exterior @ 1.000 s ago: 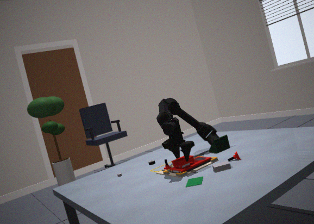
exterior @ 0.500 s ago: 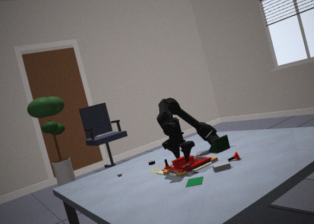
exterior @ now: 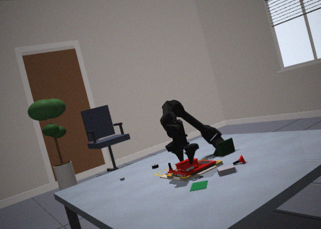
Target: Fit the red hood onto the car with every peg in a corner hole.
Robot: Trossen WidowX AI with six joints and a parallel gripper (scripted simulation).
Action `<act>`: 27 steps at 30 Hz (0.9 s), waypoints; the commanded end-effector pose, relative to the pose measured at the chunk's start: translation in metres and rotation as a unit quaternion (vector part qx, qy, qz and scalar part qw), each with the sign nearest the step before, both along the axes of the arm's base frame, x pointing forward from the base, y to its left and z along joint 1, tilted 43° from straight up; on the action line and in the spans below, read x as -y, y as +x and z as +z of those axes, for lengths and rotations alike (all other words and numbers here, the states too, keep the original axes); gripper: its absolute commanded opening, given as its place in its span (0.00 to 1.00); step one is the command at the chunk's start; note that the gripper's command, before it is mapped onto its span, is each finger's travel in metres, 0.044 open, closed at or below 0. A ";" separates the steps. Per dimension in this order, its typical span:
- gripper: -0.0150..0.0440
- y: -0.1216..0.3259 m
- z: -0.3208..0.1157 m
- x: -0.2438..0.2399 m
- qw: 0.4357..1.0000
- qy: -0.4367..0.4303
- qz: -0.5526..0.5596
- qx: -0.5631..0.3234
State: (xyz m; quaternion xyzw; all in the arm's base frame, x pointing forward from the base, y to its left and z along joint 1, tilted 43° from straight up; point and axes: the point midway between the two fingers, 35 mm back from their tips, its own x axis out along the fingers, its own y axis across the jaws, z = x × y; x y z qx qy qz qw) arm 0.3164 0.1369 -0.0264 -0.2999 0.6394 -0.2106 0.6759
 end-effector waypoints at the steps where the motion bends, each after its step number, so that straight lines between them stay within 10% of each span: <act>1: 0.25 0.000 0.000 0.000 1.000 0.001 -0.002 0.001; 27: 0.25 -0.001 -0.001 0.002 1.000 -0.001 0.003 0.004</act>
